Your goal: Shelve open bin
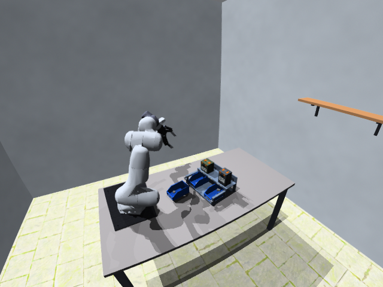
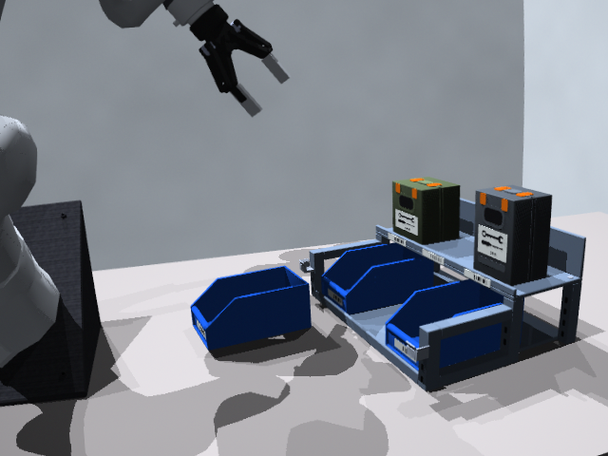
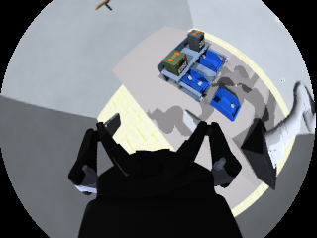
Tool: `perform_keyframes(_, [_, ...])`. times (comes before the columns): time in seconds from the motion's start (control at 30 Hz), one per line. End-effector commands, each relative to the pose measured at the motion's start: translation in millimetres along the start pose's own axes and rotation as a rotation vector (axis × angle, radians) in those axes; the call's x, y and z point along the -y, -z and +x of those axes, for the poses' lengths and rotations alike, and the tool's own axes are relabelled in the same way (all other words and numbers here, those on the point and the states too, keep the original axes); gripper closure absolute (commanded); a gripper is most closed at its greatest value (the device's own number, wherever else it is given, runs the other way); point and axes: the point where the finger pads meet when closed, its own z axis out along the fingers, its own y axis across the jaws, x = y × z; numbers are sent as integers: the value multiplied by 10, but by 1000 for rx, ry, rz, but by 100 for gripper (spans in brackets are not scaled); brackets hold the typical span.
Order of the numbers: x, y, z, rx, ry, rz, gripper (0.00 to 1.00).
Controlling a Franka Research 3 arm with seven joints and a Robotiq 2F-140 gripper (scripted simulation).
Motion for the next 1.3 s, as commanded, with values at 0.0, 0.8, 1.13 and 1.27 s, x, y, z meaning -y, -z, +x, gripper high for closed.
perform_keyframes(0.0, [1, 1, 1, 0, 0, 0, 0])
perform_keyframes(0.8, [-45, -30, 16, 8, 17, -9, 0])
perform_keyframes(1.13, [-301, -185, 92, 56, 107, -56, 0])
perform_keyframes(1.27, [-532, -304, 149, 102, 185, -92, 0])
